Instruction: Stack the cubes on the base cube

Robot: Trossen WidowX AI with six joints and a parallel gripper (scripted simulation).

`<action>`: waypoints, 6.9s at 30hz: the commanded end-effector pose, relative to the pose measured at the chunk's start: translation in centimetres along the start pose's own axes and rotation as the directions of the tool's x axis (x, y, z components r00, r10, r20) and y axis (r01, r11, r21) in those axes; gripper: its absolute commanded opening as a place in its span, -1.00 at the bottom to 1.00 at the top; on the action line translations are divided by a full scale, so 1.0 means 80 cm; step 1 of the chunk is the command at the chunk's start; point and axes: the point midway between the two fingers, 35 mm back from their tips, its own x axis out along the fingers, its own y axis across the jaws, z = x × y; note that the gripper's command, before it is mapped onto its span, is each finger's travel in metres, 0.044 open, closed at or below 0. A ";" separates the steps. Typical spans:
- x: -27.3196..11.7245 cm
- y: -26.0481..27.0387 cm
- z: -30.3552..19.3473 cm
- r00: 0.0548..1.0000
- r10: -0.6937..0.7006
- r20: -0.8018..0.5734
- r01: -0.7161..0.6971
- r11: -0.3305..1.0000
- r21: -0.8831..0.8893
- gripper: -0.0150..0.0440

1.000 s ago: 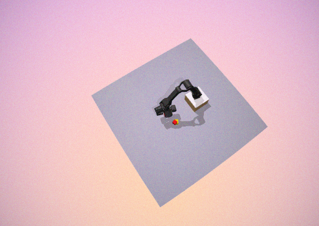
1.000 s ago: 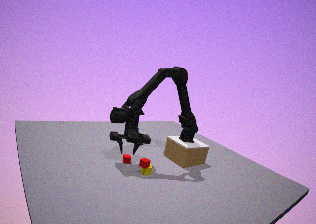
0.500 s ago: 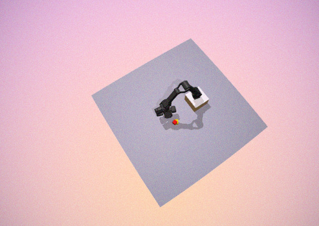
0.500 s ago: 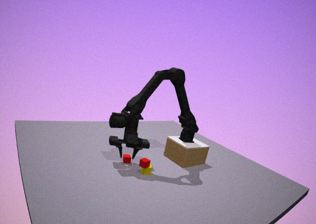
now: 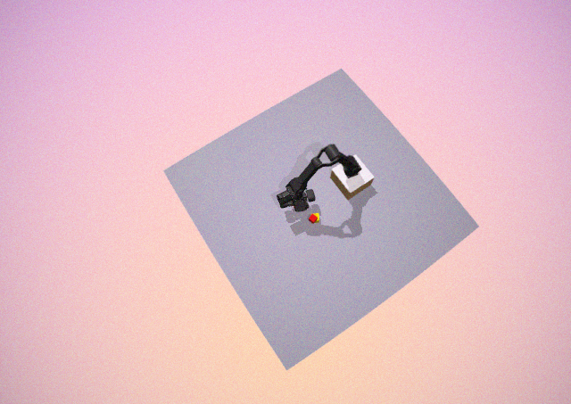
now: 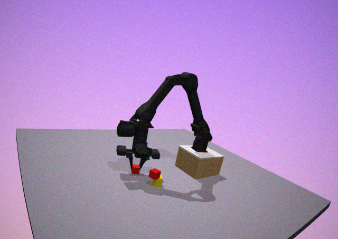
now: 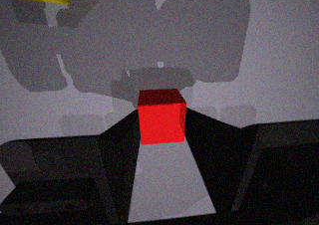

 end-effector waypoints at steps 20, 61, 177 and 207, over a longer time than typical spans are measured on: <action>-0.048 -0.010 0.000 1.000 -0.022 -0.003 0.022 1.000 0.011 -0.14; -0.135 0.001 0.000 1.000 0.009 -0.001 -0.009 1.000 -0.005 -0.14; -0.062 0.118 0.111 1.000 0.016 0.003 -0.012 0.618 0.786 0.20; -0.132 0.116 0.111 1.000 0.016 0.003 -0.012 0.618 0.786 0.20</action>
